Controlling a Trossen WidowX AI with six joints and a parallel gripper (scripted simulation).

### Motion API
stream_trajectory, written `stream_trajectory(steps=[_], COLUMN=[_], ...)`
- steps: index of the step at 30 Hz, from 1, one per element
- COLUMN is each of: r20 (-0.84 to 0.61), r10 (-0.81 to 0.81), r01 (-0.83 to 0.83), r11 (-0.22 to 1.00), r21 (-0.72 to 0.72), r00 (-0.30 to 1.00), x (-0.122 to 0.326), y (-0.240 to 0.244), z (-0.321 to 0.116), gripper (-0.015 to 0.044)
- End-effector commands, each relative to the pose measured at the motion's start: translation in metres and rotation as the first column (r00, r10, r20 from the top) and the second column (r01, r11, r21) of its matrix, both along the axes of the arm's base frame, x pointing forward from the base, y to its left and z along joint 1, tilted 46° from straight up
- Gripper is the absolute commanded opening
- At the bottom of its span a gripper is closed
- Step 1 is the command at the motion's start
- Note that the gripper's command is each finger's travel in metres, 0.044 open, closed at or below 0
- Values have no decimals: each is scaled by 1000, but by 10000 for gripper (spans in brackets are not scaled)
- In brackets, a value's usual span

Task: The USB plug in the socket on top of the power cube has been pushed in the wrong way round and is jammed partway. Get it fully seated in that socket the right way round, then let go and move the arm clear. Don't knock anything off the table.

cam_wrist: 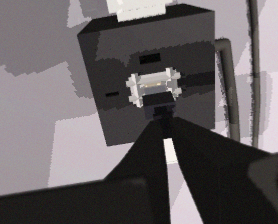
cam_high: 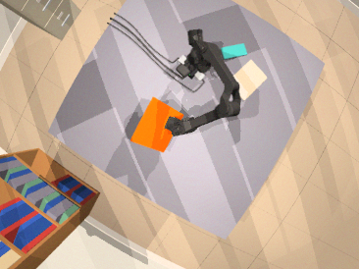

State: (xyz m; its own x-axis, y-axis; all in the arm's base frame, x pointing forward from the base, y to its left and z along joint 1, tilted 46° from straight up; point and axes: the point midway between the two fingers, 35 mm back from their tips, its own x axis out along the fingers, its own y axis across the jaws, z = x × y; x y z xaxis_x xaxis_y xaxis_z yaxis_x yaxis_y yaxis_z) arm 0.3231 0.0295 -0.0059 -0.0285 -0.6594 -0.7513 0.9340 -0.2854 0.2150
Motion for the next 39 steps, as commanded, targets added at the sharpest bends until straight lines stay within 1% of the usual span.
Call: stream_trajectory(steps=[1, 39], r20=[-2, -2], r10=[3, 3], r01=[-3, -3], r11=[1000, 1000], r21=[3, 3], r00=[1000, 1000], x=[0, 0], y=[0, -3], z=[-1, -4], gripper=[0, 0])
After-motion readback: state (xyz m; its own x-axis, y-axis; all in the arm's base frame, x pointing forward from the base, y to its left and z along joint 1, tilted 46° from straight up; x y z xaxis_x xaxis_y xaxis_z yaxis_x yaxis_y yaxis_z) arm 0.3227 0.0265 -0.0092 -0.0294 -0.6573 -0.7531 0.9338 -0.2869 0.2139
